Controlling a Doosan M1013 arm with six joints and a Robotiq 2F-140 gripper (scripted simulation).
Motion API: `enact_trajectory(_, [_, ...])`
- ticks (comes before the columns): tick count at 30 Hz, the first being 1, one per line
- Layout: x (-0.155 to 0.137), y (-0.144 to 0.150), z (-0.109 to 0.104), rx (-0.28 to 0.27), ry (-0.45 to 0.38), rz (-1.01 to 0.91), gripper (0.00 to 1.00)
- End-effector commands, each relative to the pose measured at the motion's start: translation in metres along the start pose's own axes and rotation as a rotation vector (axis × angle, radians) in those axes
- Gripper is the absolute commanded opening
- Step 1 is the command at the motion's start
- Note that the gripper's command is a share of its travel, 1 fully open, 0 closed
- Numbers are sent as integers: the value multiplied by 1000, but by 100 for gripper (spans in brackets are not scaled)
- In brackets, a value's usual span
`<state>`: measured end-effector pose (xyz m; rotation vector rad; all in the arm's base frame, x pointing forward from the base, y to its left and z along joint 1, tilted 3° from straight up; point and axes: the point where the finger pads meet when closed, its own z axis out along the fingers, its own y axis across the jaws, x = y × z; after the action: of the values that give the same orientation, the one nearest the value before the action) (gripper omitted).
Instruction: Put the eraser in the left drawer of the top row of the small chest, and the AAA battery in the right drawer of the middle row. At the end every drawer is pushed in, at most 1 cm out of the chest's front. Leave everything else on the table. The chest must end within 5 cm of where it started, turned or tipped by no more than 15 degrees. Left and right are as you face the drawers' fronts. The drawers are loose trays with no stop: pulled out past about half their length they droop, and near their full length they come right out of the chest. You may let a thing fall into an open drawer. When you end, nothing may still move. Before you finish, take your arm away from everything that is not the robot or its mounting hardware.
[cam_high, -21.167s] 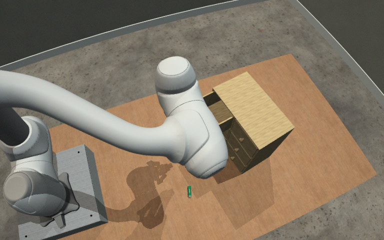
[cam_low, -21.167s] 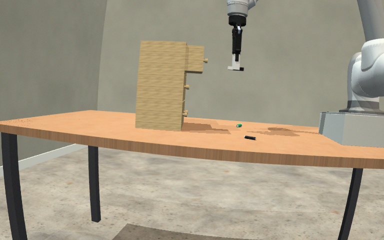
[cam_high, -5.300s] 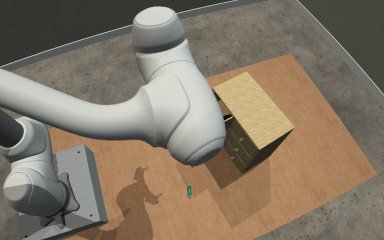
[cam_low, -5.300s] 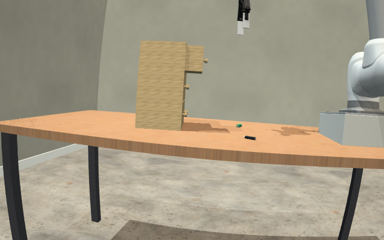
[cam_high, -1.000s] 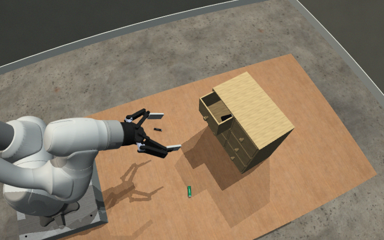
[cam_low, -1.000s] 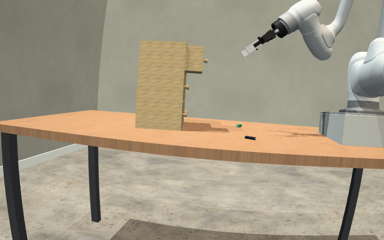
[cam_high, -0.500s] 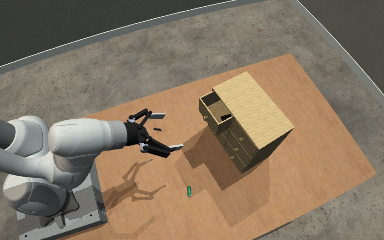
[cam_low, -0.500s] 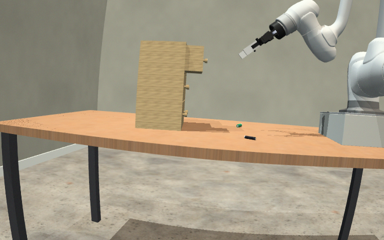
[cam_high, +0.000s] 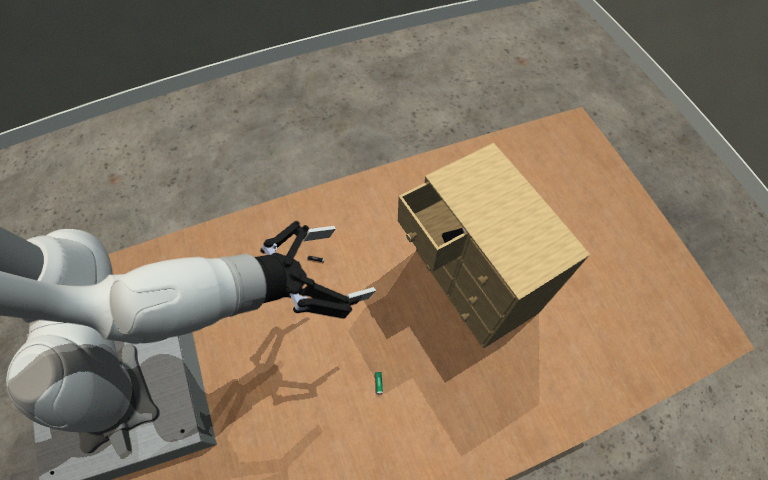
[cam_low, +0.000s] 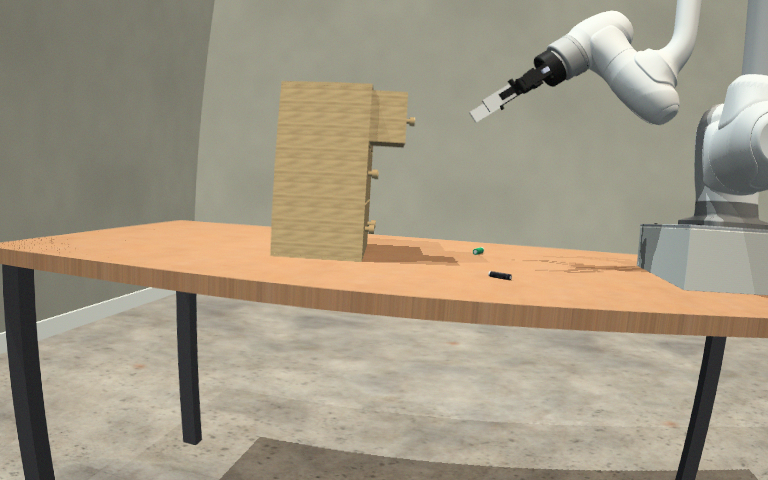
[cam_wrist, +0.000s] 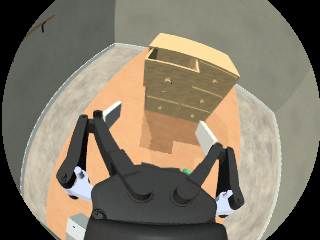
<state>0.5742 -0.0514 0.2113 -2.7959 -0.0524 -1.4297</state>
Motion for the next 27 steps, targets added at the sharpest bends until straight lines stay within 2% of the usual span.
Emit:
enact_trajectory(1, [-3, -1, 2, -46, 275, -22, 100])
enact_trajectory(16, [-4, -1, 4, -47, 293, -22, 100])
enact_trajectory(17, [-4, -1, 4, -47, 293, -22, 0])
enact_trajectory(27, [-4, -1, 4, -47, 293, -22, 0])
